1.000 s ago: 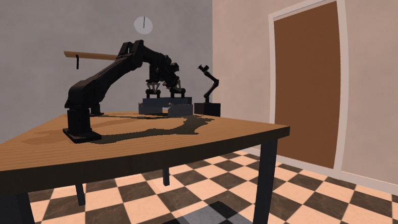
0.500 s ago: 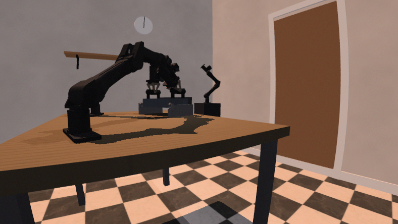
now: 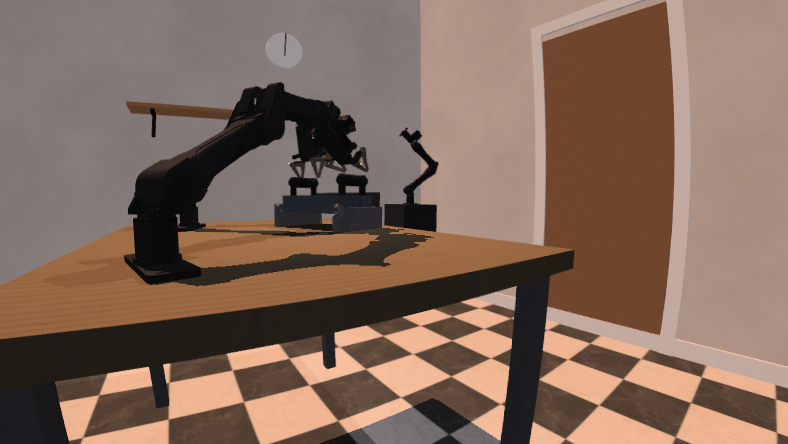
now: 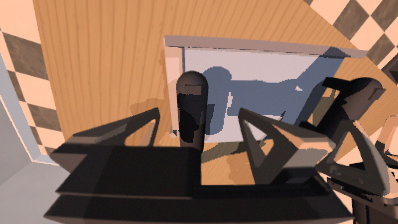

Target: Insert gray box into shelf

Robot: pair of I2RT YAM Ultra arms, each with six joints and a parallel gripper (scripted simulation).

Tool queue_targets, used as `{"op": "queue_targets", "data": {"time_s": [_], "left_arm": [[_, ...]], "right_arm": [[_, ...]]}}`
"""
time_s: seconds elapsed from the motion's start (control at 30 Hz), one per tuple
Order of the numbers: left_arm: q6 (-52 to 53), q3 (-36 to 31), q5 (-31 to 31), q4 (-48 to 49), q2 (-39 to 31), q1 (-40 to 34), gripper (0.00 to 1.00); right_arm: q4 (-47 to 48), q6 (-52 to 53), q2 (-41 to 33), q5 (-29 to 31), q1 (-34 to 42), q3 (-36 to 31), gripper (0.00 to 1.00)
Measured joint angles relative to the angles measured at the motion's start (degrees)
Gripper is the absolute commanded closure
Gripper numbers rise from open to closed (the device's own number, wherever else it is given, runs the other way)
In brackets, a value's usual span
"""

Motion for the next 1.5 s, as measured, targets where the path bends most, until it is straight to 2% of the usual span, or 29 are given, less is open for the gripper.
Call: {"op": "queue_targets", "data": {"time_s": [0.27,0.4,0.63,1.5], "left_arm": [[0.0,2.7,0.0,-0.7,1.2,0.1,0.00],[0.0,3.8,0.0,-1.6,-0.5,0.2,0.00],[0.0,3.9,0.1,-1.7,-4.0,0.2,0.00],[0.0,4.1,0.1,-1.4,-3.9,0.2,0.00]], "right_arm": [[-0.4,0.0,1.2,0.0,0.0,1.3,0.00],[-0.3,0.1,1.2,0.0,0.0,1.1,0.00],[0.2,0.3,-1.8,0.2,0.4,-1.4,0.00],[-1.5,0.3,-0.2,0.1,0.3,-1.2,0.00]]}}
